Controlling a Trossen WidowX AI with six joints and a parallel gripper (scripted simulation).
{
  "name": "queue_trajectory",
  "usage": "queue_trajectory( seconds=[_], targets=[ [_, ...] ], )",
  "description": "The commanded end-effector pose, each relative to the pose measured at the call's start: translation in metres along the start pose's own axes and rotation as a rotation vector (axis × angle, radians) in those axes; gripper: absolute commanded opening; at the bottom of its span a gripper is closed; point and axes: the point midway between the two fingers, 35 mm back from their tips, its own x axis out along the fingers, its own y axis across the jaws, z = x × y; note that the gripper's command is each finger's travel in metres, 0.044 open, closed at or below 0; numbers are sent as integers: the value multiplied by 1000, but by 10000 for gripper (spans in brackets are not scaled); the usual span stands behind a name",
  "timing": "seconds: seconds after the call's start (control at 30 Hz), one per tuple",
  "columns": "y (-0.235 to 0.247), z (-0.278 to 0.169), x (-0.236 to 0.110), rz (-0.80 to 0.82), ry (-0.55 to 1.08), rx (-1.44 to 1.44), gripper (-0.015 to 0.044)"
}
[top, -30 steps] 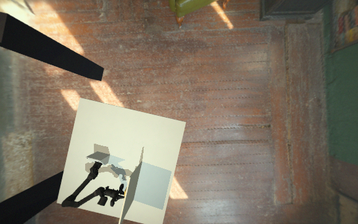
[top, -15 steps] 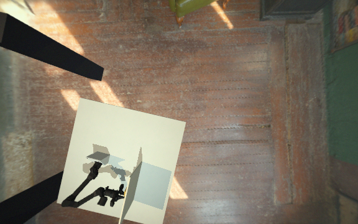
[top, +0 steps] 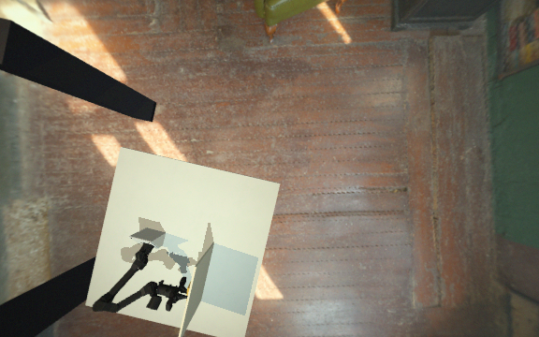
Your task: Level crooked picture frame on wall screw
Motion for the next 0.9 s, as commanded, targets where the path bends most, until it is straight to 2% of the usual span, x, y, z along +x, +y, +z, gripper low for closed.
queue_trajectory(
  seconds=[0.0, 0.87],
  targets=[
    [2, -1, 0, 7, 4, -3, 0],
    [2, -3, 0, 7, 4, -3, 0]
  ],
)
